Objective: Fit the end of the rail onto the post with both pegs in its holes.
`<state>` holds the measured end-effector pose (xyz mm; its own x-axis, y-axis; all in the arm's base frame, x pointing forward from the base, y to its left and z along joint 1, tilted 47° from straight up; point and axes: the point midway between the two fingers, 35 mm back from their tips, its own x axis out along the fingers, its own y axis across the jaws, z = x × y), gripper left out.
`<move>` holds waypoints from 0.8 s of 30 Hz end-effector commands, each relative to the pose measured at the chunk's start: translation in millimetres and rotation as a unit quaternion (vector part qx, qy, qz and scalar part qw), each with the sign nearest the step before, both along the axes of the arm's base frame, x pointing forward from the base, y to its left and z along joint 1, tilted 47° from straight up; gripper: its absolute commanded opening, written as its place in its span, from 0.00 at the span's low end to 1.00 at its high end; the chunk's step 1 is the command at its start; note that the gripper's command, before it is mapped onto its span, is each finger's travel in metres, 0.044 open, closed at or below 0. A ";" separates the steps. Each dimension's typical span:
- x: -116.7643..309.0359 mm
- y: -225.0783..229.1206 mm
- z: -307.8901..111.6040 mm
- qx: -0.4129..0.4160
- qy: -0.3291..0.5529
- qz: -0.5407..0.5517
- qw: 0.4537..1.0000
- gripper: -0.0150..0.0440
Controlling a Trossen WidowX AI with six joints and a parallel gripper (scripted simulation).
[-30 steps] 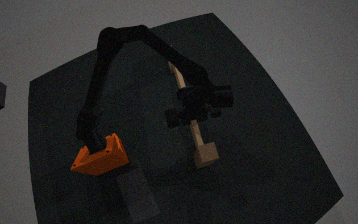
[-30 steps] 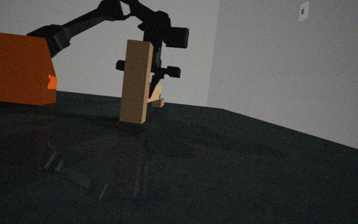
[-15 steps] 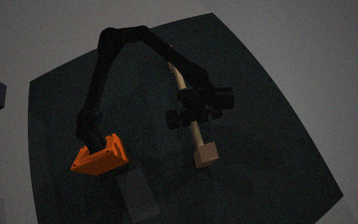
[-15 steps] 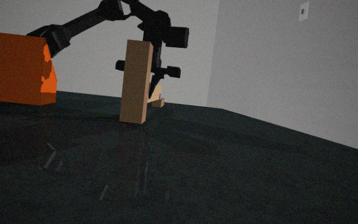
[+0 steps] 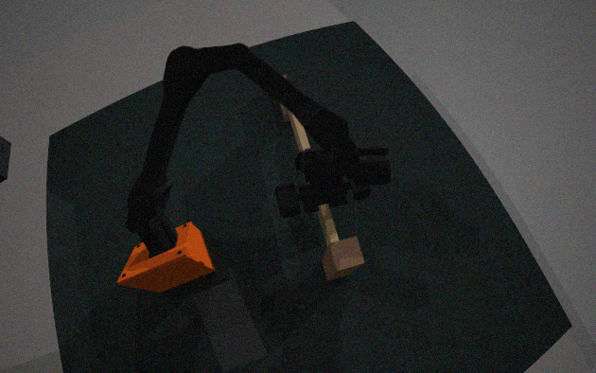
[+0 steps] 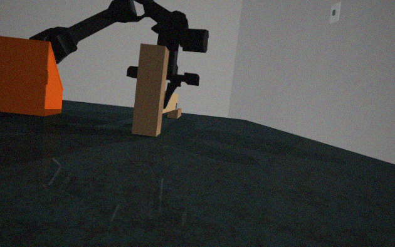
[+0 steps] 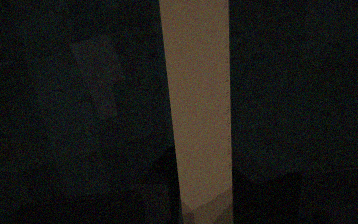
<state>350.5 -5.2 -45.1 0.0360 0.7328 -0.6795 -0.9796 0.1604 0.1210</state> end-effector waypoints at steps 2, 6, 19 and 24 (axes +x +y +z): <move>1.7 -4.4 -2.4 -0.004 -0.004 -0.001 1.000 0.25; 1.5 -5.3 -3.3 -0.004 -0.004 -0.001 1.000 0.25; -0.6 -2.1 -2.3 0.000 0.000 0.000 1.000 0.61; -0.6 -2.1 -2.3 0.000 0.000 0.000 1.000 0.83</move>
